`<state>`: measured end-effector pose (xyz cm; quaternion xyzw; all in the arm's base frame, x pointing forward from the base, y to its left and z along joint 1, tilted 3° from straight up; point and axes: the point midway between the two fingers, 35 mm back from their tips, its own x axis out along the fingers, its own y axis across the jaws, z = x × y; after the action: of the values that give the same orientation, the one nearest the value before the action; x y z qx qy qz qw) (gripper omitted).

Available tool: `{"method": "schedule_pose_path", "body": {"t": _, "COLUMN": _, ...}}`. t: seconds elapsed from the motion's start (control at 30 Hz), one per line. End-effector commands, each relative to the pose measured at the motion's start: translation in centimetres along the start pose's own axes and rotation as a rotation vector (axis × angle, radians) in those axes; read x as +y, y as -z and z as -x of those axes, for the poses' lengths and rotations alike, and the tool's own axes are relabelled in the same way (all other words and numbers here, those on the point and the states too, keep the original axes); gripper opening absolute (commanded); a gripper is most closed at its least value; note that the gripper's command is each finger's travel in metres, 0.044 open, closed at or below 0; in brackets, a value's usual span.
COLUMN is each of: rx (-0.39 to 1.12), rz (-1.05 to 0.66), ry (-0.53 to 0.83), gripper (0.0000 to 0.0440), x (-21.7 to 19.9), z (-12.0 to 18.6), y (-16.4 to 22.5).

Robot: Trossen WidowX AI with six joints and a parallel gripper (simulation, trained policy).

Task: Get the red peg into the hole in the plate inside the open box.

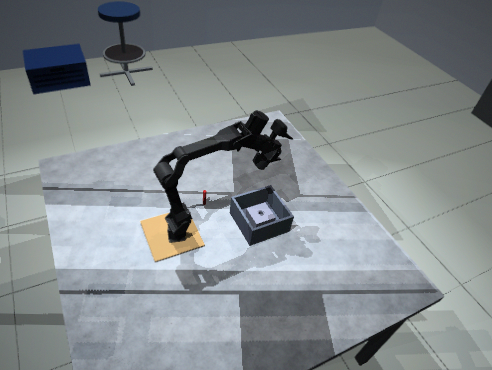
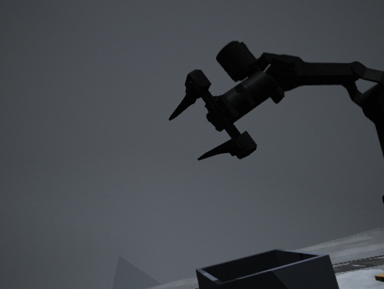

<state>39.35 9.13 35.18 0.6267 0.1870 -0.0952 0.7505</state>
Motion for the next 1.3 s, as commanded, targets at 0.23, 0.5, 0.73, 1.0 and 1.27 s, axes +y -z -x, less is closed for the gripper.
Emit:
{"method": "schedule_pose_path", "body": {"t": 0.23, "rx": 0.159, "rz": 0.135, "ry": 0.292, "gripper": 0.044, "x": -7.8, "z": 2.6, "y": 6.1}}
{"method": "schedule_pose_path", "body": {"t": 0.5, "rx": 0.284, "rz": 0.258, "ry": 0.509, "gripper": 0.044, "x": -13.7, "z": 5.8, "y": 9.5}}
{"method": "schedule_pose_path", "body": {"t": 0.73, "rx": 0.387, "rz": 0.367, "ry": 0.7, "gripper": 0.044, "x": -18.8, "z": 9.2, "y": 11.6}}
{"method": "schedule_pose_path", "body": {"t": 1.0, "rx": 0.47, "rz": 0.473, "ry": 0.903, "gripper": 0.044, "x": -24.3, "z": 12.3, "y": 13.3}}
{"method": "schedule_pose_path", "body": {"t": 1.27, "rx": 0.492, "rz": 0.522, "ry": 0.994, "gripper": 0.044, "x": -28.5, "z": 12.6, "y": 14.5}}
